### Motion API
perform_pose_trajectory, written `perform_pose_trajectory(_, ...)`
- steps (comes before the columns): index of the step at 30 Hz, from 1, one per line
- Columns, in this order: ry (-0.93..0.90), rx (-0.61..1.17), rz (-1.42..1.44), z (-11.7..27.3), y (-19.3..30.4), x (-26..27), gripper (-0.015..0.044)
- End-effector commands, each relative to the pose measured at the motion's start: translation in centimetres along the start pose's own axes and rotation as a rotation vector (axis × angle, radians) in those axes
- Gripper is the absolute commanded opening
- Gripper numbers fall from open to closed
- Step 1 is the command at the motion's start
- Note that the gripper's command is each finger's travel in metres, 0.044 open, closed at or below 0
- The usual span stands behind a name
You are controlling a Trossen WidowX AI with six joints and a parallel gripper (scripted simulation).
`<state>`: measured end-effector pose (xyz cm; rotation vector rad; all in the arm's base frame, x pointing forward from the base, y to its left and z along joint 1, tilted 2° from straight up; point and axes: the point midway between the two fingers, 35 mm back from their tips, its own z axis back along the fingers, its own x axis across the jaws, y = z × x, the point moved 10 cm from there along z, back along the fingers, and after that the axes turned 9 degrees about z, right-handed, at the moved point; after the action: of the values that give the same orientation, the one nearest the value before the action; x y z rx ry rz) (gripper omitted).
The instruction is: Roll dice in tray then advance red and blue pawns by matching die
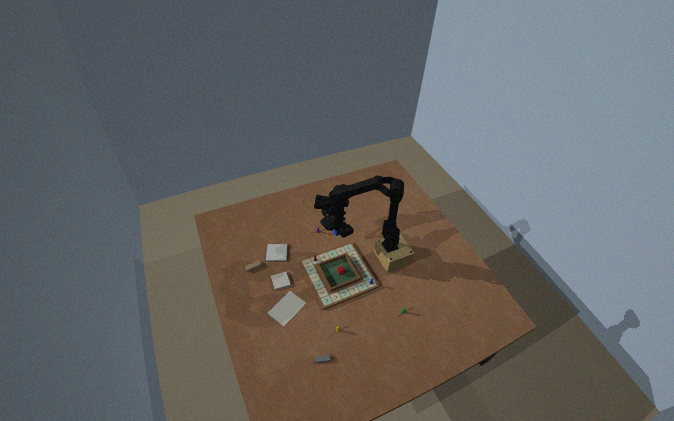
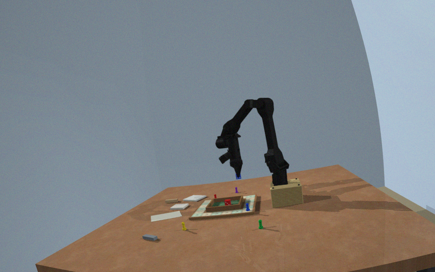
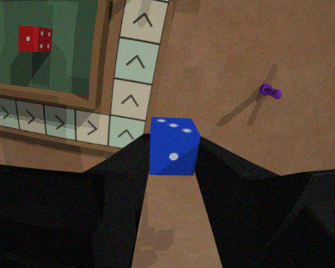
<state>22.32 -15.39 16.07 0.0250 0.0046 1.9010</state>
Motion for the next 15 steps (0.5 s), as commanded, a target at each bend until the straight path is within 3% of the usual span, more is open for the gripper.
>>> perform_pose_trajectory(1, 0.003, -0.009, -0.019, -0.1, -1.8, 0.5, 0.0000)
perform_pose_trajectory(15, 0.007, -0.020, -0.071, -1.2, -7.2, 4.0, 0.0000)
